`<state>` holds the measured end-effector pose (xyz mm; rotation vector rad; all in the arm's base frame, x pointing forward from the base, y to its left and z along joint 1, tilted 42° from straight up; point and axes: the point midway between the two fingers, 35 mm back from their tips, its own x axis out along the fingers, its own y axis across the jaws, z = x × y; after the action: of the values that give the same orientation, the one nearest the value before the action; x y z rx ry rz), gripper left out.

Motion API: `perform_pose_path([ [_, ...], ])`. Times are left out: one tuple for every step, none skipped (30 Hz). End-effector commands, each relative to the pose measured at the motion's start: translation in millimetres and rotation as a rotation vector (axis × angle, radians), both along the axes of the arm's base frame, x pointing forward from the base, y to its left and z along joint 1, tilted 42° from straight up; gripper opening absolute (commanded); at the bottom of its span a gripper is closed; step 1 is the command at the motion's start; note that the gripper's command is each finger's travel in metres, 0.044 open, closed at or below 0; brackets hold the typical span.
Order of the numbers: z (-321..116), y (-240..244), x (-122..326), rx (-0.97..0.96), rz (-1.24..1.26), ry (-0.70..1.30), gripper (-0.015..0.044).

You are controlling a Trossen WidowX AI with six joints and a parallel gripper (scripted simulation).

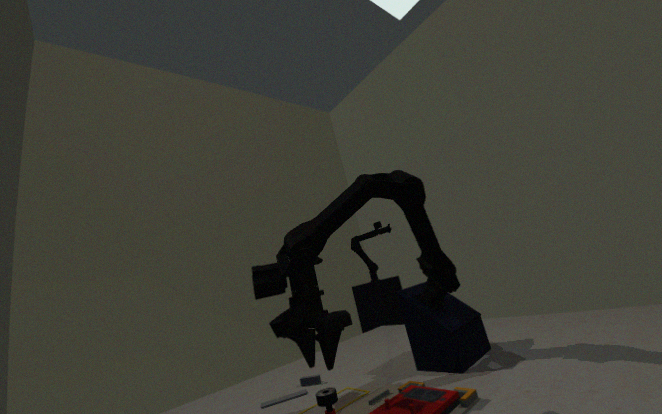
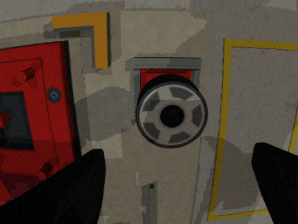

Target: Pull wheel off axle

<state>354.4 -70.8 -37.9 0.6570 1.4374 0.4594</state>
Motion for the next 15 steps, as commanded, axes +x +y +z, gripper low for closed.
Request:
perform_pose_path([
  [-9, 7, 2, -0.003, 0.003, -0.001, 0.03],
  [-15, 12, 3, -0.003, 0.003, -0.001, 0.03],
  [-21, 17, 4, -0.002, 0.003, -0.001, 0.03],
  [-26, 23, 4, -0.002, 0.003, -0.001, 0.03],
  [-32, 28, 5, -0.001, 0.004, -0.001, 0.03],
  [-37, 33, 5, -0.001, 0.004, -0.001, 0.03],
  [-40, 36, 5, 0.0, 0.004, -0.001, 0.03],
  [-41, 37, 5, 0.0, 0.004, -0.001, 0.03],
  [-41, 37, 5, 0.0, 0.004, -0.001, 0.03],
  [-41, 37, 5, 0.0, 0.004, -0.001, 0.03],
  [-41, 37, 5, 0.0, 0.004, -0.001, 0.03],
  [-41, 37, 5, 0.0, 0.004, -0.001, 0.03],
  [-41, 37, 5, 0.0, 0.004, -0.001, 0.03],
  [-39, 35, 4, -0.002, 0.011, 0.004, 0.0274],
  [-39, 35, 4, -0.002, 0.011, 0.004, 0.0247],
])
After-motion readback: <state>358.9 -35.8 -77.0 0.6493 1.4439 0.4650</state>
